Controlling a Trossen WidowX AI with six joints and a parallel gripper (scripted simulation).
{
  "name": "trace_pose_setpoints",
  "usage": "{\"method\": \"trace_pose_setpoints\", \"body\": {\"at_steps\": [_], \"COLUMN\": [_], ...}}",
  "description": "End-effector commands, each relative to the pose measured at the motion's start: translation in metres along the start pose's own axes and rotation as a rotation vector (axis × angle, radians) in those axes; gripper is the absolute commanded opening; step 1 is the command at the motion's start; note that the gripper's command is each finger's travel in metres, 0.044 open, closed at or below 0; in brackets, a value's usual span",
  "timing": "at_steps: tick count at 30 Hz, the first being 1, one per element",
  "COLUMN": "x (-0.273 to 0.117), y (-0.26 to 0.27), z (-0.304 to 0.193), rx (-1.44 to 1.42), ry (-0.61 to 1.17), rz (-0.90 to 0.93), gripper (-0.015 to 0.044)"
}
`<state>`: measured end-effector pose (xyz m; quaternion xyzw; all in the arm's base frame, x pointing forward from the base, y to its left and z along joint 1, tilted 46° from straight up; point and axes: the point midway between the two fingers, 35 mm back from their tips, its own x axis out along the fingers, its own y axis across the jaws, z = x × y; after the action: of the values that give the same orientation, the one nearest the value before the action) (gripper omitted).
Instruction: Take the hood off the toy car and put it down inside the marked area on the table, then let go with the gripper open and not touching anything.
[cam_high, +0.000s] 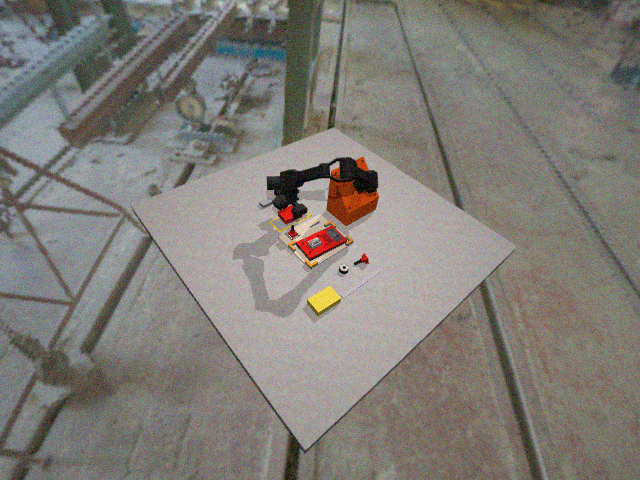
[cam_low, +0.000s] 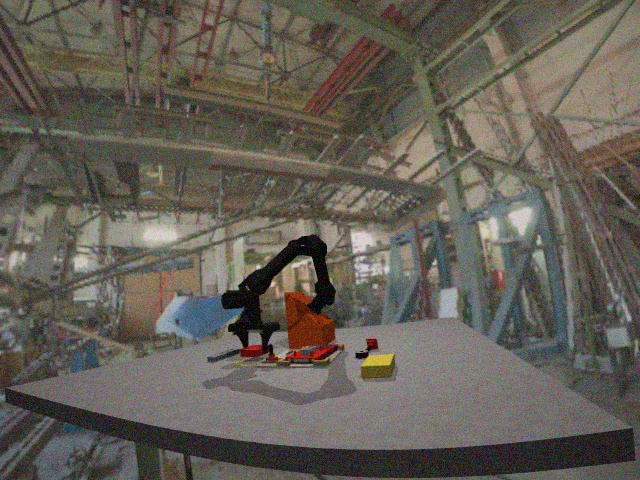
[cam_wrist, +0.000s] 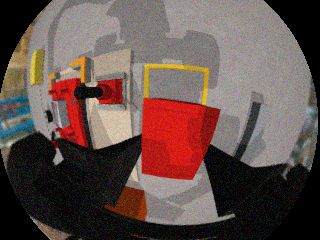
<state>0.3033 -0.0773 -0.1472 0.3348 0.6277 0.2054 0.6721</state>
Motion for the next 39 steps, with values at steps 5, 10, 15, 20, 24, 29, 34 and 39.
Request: {"method": "trace_pose_setpoints", "body": {"at_steps": [5, 10, 15, 20, 24, 29, 34, 39], "x": [0.005, 0.007, 0.01, 0.012, 0.014, 0.017, 0.015, 0.015], "y": [0.001, 0.001, 0.001, 0.001, 0.001, 0.001, 0.0, 0.0], "z": [-0.001, -0.001, -0.001, -0.001, -0.001, -0.001, 0.0, 0.0], "rx": [0.008, 0.008, 0.008, 0.008, 0.008, 0.008, 0.0, 0.0], "ry": [-0.001, -0.001, -0.001, -0.001, 0.0, 0.0, 0.0, 0.0], "rz": [0.005, 0.005, 0.006, 0.006, 0.006, 0.006, 0.001, 0.001], "gripper": [0.0, 0.0, 0.0, 0.0, 0.0, 0.0, 0.0079, 0.021]}}
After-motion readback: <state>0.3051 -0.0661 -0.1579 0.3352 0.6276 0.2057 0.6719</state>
